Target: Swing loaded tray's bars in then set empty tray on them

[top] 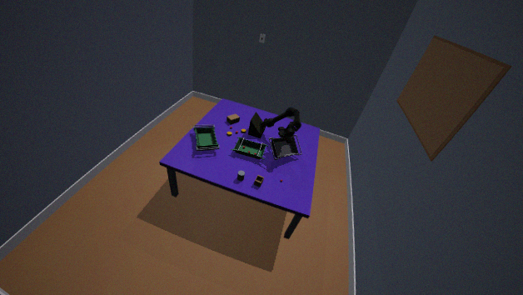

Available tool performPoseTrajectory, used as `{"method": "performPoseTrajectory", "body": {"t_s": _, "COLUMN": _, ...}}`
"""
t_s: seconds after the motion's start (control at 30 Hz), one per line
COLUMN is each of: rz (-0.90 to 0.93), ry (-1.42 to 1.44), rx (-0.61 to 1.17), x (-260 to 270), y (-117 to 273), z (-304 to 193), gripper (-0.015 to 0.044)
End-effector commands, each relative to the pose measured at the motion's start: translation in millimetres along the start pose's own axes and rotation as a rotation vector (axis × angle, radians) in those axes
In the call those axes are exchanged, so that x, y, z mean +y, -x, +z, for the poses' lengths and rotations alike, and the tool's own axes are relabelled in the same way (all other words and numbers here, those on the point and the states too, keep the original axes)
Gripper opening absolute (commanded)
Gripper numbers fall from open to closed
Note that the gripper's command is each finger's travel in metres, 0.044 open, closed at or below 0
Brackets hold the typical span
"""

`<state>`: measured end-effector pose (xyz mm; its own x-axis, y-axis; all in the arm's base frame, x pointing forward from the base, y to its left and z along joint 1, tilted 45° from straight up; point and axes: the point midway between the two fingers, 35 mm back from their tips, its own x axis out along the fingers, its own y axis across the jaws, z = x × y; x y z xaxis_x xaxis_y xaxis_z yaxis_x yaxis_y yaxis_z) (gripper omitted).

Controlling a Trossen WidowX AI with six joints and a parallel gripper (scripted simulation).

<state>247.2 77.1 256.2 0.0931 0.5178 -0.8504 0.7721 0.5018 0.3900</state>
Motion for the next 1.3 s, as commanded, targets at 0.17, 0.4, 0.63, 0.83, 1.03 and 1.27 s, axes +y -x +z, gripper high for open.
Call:
{"method": "performPoseTrajectory", "body": {"t_s": 0.17, "rz": 0.015, "ry": -0.092, "rx": -0.001, "x": 0, "y": 3, "z": 41, "gripper": 0.0}}
{"method": "performPoseTrajectory", "body": {"t_s": 0.4, "rz": 0.015, "ry": -0.166, "rx": 0.014, "x": -7, "y": 1, "z": 72, "gripper": 0.0}}
{"method": "performPoseTrajectory", "body": {"t_s": 0.63, "rz": 0.02, "ry": -0.24, "rx": 0.031, "x": -18, "y": -1, "z": 103, "gripper": 0.0}}
{"method": "performPoseTrajectory", "body": {"t_s": 0.83, "rz": 0.028, "ry": -0.303, "rx": 0.048, "x": -29, "y": -2, "z": 129, "gripper": 0.0}}
{"method": "performPoseTrajectory", "body": {"t_s": 1.03, "rz": 0.041, "ry": -0.365, "rx": 0.067, "x": -44, "y": -3, "z": 153, "gripper": 0.0}}
{"method": "performPoseTrajectory", "body": {"t_s": 1.27, "rz": 0.061, "ry": -0.438, "rx": 0.09, "x": -63, "y": -4, "z": 181, "gripper": 0.0}}
